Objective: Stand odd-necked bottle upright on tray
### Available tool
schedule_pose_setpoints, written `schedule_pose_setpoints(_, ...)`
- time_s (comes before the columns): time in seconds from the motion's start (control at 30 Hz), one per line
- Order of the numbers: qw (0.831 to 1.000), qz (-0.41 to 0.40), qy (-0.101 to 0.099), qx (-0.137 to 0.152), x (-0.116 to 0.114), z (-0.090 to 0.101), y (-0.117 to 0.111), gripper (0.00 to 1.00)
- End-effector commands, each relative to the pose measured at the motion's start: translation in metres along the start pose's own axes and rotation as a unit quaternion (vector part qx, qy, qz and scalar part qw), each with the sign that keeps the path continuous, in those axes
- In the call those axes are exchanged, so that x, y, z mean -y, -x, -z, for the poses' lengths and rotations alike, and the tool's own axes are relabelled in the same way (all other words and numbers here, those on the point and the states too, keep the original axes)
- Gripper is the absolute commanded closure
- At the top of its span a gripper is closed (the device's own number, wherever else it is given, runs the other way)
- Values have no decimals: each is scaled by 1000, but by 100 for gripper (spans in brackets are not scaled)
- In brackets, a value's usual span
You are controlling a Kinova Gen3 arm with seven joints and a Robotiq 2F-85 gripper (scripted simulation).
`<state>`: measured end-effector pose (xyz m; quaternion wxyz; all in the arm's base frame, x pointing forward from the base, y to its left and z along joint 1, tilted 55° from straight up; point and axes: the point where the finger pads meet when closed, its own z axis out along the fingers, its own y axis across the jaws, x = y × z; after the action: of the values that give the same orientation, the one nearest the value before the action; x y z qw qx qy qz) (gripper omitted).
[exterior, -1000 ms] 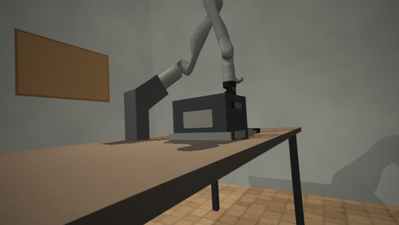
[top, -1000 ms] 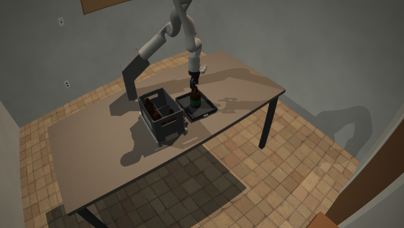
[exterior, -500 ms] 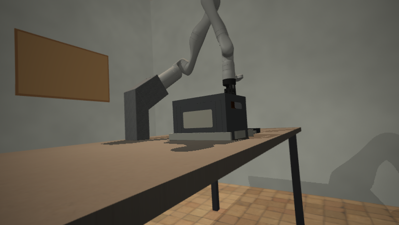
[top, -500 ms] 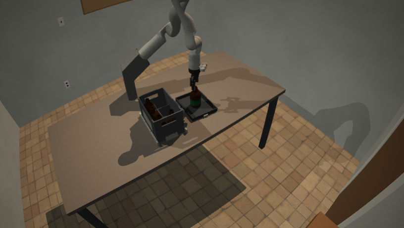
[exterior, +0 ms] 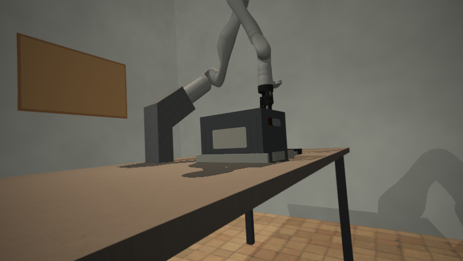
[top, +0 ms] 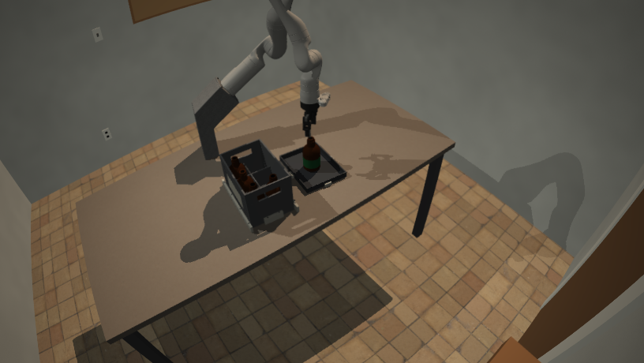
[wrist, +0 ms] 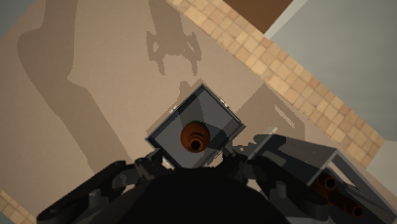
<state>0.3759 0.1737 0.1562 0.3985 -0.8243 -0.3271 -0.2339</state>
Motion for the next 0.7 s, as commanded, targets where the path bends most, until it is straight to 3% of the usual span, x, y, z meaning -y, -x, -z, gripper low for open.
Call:
schedule_pose_setpoints(0.0,1000,-4,5,-5,-5,10,-1,0)
schedule_pose_setpoints(0.37,1000,-4,5,-5,-4,33,-1,0)
schedule_pose_setpoints(0.67,1000,-4,5,-5,-4,40,-1,0)
